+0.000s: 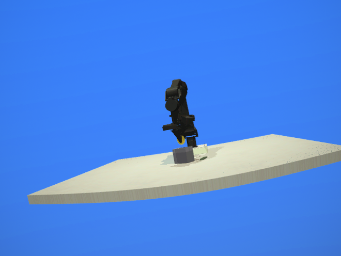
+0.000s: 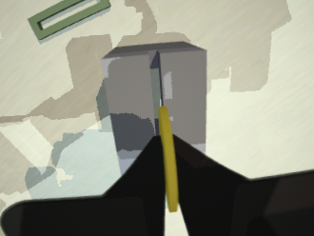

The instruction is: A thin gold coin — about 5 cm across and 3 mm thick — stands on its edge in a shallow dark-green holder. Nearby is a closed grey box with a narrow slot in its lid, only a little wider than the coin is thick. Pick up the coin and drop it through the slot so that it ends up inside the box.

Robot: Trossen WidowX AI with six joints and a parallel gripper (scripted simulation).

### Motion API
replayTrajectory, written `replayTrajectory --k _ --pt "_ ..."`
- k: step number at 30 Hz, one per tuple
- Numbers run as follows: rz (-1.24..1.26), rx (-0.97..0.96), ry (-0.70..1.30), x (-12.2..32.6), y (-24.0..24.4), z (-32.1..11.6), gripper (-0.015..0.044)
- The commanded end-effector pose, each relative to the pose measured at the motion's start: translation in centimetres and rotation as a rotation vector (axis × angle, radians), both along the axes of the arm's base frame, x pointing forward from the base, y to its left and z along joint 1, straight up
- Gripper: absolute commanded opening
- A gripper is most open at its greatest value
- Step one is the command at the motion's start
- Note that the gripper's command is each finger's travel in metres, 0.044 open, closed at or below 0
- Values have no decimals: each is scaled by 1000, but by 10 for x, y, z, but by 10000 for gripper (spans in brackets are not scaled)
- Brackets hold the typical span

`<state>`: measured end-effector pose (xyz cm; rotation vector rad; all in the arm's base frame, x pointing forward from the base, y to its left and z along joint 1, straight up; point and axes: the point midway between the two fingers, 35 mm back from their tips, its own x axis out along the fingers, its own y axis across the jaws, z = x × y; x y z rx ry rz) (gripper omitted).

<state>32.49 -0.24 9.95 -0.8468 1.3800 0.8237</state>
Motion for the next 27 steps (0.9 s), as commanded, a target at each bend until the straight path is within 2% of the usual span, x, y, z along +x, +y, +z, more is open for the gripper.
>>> replayTrajectory --k 1,27 --pt "0 0 2 -1 0 -3 0" --pt "4 0 2 0 0 -15 0"
